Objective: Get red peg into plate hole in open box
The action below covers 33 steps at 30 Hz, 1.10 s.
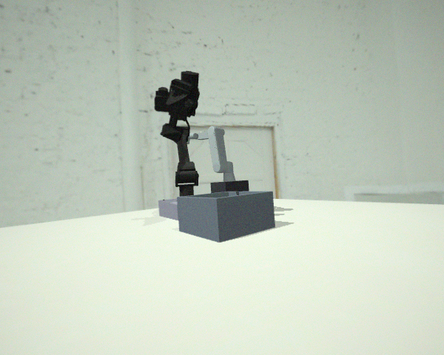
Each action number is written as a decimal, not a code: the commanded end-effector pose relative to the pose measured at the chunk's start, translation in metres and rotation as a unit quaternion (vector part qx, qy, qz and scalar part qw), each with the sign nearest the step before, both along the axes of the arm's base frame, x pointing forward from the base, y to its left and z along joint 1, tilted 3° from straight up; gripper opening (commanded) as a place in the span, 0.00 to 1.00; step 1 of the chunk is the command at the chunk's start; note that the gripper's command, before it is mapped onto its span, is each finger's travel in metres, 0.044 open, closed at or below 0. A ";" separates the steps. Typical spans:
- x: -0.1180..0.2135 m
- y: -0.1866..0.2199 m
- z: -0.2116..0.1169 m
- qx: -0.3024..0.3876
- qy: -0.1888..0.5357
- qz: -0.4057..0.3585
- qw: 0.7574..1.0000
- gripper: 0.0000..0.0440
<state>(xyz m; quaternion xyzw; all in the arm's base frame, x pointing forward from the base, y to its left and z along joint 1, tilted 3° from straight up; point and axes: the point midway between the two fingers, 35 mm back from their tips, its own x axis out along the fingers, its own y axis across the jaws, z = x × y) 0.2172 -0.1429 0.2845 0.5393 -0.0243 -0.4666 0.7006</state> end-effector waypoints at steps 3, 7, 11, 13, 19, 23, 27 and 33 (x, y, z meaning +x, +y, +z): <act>0.013 0.027 -0.020 0.008 0.080 0.073 0.994 1.00; 0.018 0.046 -0.033 0.014 0.130 0.121 0.984 1.00; 0.021 0.067 -0.047 0.020 0.178 0.169 0.969 1.00; 0.022 0.078 -0.053 0.023 0.201 0.192 0.960 1.00; 0.019 0.112 -0.073 0.034 0.270 0.261 0.926 1.00; 0.013 0.136 -0.087 0.044 0.316 0.303 0.898 1.00; 0.004 0.161 -0.101 0.055 0.362 0.341 0.866 1.00; -0.016 0.196 -0.122 0.075 0.428 0.384 0.814 1.00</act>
